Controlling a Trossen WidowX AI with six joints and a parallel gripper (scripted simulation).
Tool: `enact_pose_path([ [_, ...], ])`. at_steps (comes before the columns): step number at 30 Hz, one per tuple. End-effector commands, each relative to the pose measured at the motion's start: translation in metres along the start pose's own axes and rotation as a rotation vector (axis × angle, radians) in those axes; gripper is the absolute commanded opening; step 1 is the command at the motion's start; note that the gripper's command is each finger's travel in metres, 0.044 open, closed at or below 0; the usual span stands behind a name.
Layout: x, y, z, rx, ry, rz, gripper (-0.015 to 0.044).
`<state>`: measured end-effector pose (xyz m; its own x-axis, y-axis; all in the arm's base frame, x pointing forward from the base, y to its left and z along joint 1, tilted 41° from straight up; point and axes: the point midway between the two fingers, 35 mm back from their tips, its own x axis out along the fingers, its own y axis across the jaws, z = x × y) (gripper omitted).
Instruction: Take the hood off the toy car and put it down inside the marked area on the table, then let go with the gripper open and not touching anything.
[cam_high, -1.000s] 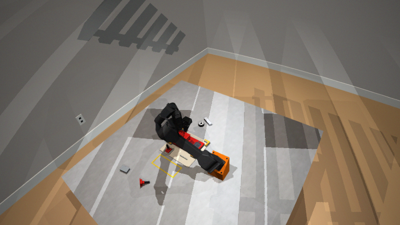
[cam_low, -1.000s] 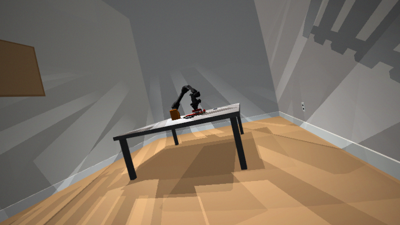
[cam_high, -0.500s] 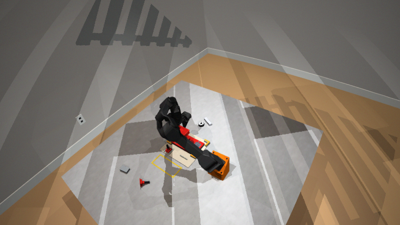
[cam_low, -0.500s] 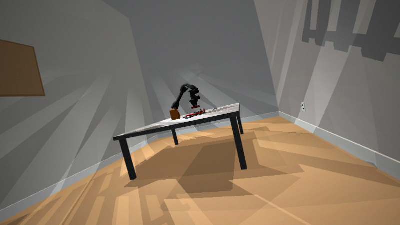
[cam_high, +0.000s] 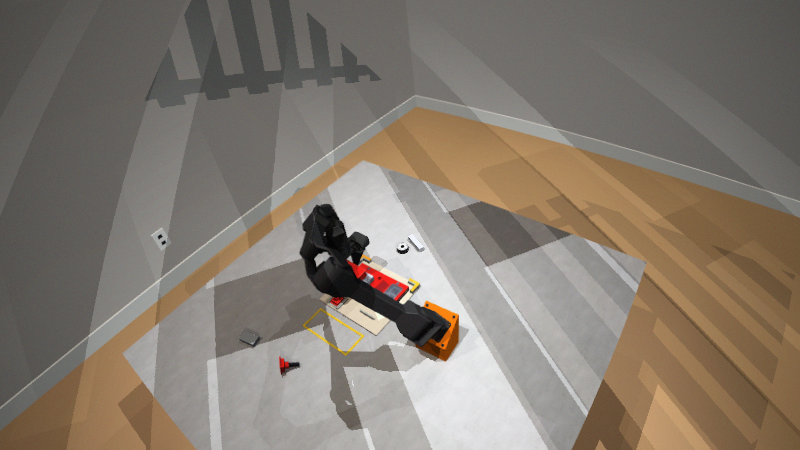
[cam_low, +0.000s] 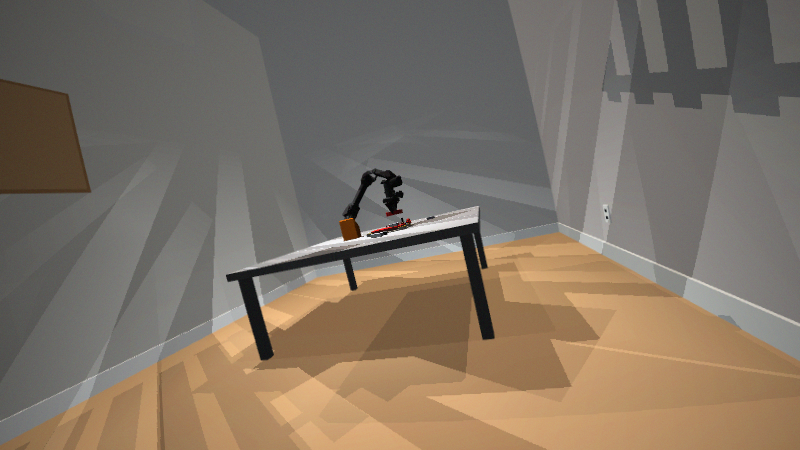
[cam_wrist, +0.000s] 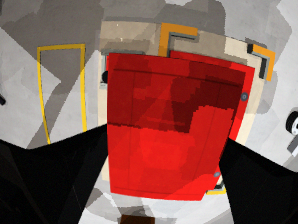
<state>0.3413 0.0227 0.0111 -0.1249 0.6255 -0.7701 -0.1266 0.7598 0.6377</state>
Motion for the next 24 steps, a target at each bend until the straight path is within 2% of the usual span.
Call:
enact_pose_path([
  [1, -0.003, 0.026, -0.001, 0.007, -0.004, 0.002, 0.0],
  [24, -0.007, 0.147, -0.035, 0.0, 0.0, 0.02, 0.0],
])
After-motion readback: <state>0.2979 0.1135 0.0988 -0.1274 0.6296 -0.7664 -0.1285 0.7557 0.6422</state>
